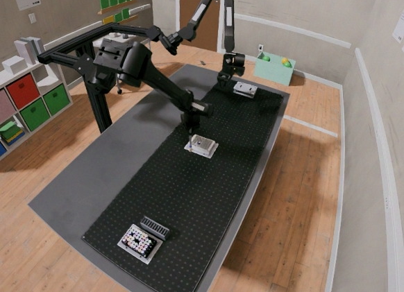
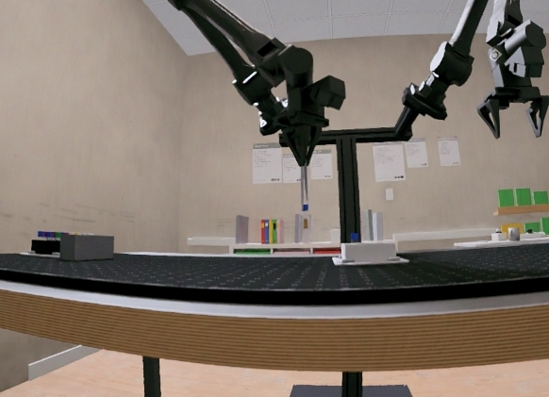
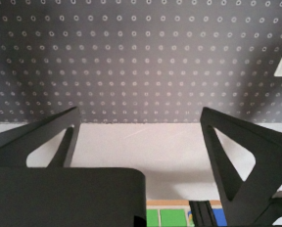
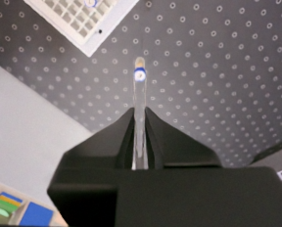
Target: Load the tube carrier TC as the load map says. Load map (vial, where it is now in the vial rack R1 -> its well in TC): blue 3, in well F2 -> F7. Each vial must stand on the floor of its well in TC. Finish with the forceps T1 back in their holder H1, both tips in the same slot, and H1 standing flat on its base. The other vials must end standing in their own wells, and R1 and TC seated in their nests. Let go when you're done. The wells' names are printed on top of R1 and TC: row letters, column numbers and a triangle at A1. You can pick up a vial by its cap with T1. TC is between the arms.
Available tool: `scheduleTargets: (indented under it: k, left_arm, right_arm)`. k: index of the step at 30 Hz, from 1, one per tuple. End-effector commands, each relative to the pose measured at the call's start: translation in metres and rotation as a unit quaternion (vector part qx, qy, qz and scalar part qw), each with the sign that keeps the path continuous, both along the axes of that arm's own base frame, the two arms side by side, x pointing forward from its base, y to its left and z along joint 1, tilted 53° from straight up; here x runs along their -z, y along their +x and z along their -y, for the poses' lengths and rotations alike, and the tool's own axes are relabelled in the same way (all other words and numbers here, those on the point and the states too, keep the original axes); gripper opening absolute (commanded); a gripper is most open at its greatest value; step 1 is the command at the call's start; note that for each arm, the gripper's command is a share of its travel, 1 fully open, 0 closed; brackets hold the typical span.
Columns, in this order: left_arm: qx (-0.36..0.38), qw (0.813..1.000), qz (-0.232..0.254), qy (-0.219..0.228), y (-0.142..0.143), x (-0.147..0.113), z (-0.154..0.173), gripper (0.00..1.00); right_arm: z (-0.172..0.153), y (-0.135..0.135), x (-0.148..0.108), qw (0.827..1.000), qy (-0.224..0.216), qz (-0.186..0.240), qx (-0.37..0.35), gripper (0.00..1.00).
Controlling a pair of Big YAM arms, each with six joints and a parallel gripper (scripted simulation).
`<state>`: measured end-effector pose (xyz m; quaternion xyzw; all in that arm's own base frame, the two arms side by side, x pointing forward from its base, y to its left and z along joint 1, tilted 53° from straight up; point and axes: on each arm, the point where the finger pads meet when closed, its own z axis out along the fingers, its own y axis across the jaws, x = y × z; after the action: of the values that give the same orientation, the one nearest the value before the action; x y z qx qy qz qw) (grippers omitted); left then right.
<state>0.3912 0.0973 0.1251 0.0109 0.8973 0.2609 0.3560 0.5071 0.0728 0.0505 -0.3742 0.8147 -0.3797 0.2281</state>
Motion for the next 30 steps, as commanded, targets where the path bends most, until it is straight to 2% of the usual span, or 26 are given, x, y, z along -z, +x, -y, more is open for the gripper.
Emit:
scheduleTargets:
  k: [1, 4, 5, 18, 21, 30]
  left_arm:
    - [0.003, 1.0, 0.006, 0.003, 0.002, -0.004, 0.0, 1.0]
    - [0.003, 1.0, 0.006, 0.003, 0.002, -0.004, 0.0, 1.0]
    - [0.003, 1.0, 0.006, 0.003, 0.002, -0.004, 0.0, 1.0]
    - [0.003, 1.0, 0.006, 0.003, 0.002, -0.004, 0.0, 1.0]
    - [0.003, 1.0, 0.006, 0.003, 0.002, -0.004, 0.0, 1.0]
    - [0.003, 1.0, 0.006, 0.003, 0.002, -0.004, 0.0, 1.0]
  right_arm:
    - [-0.011, 0.003, 0.006, 1.0, 0.004, 0.003, 0.001, 0.09]
    - [-0.007, 0.004, 0.007, 1.0, 0.004, 0.003, 0.006, 0.09]
    - [-0.016, 0.003, 0.008, 1.0, 0.004, 0.003, -0.001, 0.09]
    - [-0.033, 0.002, 0.022, 1.0, 0.002, -0.002, -0.001, 0.09]
    - [-0.027, 0.004, 0.022, 1.0, 0.003, 0.001, 0.006, 0.09]
    - [-0.047, 0.002, 0.031, 1.0, 0.002, -0.002, -0.002, 0.09]
